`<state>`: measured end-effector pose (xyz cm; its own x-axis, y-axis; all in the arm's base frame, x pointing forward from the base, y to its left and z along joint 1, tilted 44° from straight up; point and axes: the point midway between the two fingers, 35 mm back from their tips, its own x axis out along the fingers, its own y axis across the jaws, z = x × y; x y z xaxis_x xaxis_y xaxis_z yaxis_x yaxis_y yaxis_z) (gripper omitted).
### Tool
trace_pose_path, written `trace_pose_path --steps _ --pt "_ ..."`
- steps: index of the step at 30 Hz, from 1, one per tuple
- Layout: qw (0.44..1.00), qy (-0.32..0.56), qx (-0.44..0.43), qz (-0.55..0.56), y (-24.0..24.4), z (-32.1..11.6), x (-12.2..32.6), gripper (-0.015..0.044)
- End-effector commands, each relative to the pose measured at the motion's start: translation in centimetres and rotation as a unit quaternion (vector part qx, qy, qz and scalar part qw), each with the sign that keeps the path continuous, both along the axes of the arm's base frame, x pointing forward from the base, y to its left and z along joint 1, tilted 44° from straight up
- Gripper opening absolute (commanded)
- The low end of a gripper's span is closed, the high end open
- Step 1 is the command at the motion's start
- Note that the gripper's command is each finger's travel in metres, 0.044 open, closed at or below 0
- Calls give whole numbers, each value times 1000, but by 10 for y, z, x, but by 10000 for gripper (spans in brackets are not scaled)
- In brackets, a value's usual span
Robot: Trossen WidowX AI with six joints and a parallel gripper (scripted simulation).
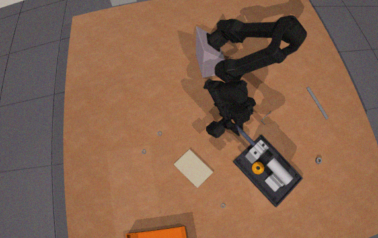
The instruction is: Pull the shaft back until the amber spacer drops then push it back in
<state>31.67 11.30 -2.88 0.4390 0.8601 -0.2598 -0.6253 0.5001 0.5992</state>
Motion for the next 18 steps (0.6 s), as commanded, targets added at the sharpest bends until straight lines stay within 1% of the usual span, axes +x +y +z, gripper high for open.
trace_pose_path --steps 1,18 --pt "1000 0 0 0 0 0 0 0" --pt "1000 1 1 2 2 2 5 0"
